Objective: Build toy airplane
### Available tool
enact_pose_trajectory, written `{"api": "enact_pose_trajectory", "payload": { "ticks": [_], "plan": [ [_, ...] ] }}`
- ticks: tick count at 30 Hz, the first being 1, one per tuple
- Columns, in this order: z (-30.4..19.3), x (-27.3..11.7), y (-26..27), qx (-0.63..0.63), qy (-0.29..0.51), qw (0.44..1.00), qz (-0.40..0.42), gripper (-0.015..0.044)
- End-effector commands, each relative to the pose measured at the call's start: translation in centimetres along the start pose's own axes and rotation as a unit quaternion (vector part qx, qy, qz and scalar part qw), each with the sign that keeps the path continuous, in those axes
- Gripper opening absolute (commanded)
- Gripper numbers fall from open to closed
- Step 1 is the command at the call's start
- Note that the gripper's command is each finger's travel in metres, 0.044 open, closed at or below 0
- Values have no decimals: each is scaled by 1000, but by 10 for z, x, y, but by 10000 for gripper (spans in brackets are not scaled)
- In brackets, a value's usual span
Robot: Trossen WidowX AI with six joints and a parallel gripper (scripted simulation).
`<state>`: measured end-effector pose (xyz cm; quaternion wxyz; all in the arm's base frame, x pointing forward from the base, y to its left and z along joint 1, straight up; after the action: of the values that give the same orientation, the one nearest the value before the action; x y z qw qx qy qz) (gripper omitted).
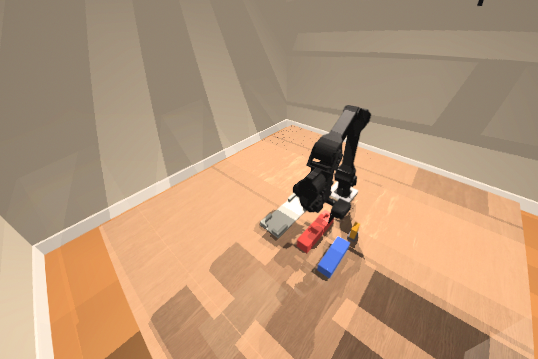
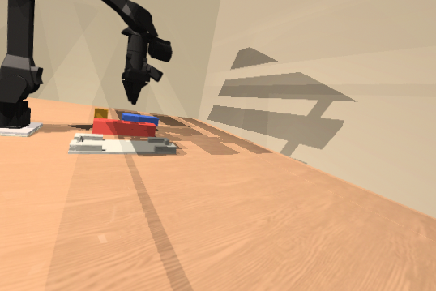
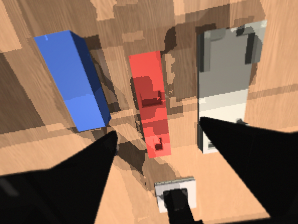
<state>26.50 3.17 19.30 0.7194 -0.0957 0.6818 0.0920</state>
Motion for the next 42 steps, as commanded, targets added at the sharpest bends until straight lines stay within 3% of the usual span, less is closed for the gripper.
{"api": "enact_pose_trajectory", "payload": {
  "ticks": [1,42],
  "plan": [
    [-5,33,2,-2,13,1000,5,440],
    [-7,95,2,-2,13,1000,5,440]
  ]
}}
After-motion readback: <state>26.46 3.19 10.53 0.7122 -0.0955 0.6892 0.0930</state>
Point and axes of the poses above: the point midway between the two fingers, 35 mm back from their tips, its own x axis out along the fingers, its own y axis across the jaws, z = x × y, the point moved 6 cm from there along -x, back along the fingers, and after that the axes turned 14 degrees about -x, right-handed, at the moved point
